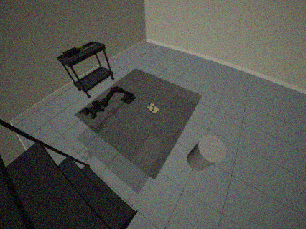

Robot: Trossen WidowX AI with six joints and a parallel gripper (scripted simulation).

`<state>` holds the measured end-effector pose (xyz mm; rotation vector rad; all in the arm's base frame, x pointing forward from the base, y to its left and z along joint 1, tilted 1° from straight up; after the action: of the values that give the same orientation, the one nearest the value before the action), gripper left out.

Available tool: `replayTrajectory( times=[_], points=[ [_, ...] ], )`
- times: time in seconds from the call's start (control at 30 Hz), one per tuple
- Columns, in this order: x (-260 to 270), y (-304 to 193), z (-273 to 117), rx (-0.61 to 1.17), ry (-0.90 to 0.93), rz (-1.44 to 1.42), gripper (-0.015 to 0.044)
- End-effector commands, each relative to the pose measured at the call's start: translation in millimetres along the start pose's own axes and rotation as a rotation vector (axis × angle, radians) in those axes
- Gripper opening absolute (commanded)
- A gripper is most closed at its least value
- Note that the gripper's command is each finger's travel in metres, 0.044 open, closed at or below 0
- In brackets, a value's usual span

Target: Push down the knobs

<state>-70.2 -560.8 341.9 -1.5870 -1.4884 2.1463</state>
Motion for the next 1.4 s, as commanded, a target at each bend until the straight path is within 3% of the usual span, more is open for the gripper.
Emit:
replayTrajectory(
  times=[0.0, 0.47, 0.93, 1.37],
  points=[
    [-1.1, 0.2, -1.5, -0.002, -0.004, 0.003, 0.0374],
    [-48.1, 60.6, -113.6, -0.342, -0.156, 0.169, 0.0006],
    [-55.8, 120.6, -273.2, -0.810, -0.145, 0.281, 0.0000],
    [-10.6, 139.3, -430.3, -1.221, 0.046, 0.270, 0.0000]
  ],
)
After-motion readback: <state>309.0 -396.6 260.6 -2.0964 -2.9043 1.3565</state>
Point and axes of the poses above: the point midway between the two fingers, 35 mm back from their tips, its own z axis out along the fingers, its own x axis across the jaws, y = z × x, the point moved 3 cm from there along -z, back along the fingers, and after that the axes turned 4 degrees about -z, right-handed, at the moved point
